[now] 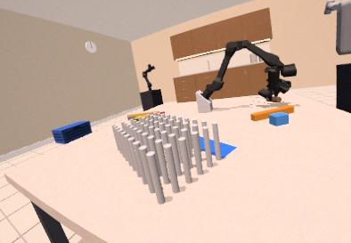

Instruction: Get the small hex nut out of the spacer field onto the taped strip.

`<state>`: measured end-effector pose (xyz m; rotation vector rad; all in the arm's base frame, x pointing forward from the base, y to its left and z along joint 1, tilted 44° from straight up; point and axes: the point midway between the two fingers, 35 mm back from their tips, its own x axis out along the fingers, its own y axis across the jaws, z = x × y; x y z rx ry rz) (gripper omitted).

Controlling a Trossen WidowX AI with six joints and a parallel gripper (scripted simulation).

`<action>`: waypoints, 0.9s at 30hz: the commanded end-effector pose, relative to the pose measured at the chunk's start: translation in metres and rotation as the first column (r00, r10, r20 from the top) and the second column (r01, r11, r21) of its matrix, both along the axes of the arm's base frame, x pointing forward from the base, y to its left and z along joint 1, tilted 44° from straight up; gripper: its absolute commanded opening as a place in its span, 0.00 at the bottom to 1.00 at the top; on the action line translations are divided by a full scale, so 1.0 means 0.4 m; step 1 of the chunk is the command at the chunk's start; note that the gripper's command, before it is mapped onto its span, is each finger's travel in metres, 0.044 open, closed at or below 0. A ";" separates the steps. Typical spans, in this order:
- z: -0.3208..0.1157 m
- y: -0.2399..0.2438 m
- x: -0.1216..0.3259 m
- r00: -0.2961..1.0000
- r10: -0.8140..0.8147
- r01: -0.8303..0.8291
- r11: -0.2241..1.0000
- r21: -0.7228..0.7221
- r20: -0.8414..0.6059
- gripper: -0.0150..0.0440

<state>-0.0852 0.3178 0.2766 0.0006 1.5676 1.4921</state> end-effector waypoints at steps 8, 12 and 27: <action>-0.021 0.012 -0.007 1.000 -0.003 0.003 1.000 -0.001 -0.004 0.25; -0.020 0.011 -0.006 1.000 0.000 0.000 1.000 0.000 -0.001 0.30; -0.020 0.011 -0.006 1.000 0.000 0.000 1.000 0.000 -0.001 0.97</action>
